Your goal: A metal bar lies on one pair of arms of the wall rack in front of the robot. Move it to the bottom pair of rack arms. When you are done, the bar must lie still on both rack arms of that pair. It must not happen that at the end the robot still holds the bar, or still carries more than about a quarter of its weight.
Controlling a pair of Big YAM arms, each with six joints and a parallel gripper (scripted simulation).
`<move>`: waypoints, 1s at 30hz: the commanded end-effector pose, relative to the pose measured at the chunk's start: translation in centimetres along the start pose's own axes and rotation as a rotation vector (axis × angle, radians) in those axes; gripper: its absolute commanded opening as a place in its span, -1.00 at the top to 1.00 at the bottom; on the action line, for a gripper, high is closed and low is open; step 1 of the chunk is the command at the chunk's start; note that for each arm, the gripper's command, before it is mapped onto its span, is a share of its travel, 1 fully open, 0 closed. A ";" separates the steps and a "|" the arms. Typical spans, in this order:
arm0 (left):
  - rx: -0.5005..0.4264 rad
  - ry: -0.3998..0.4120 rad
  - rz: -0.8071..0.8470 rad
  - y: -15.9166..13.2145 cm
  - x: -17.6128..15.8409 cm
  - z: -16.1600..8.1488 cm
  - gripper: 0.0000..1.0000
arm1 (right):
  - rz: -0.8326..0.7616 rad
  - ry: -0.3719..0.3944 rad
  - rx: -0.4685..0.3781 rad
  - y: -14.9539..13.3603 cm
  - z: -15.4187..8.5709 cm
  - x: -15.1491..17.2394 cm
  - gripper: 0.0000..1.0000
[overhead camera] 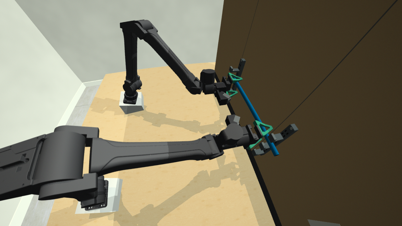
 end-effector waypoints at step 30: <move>0.009 0.075 -0.050 0.3 3.6 2.1 -1.00 | 0.026 -0.081 0.025 -1.3 1.9 -4.1 -1.00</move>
Point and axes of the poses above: on each arm, the point where the finger pads meet when closed, its own z axis out along the fingers, its own x axis across the jaws, y = z × x, the point moved 7 cm from there along -z, back along the fingers, and after that the axes turned 6 degrees about -z, right-handed, at the moved point
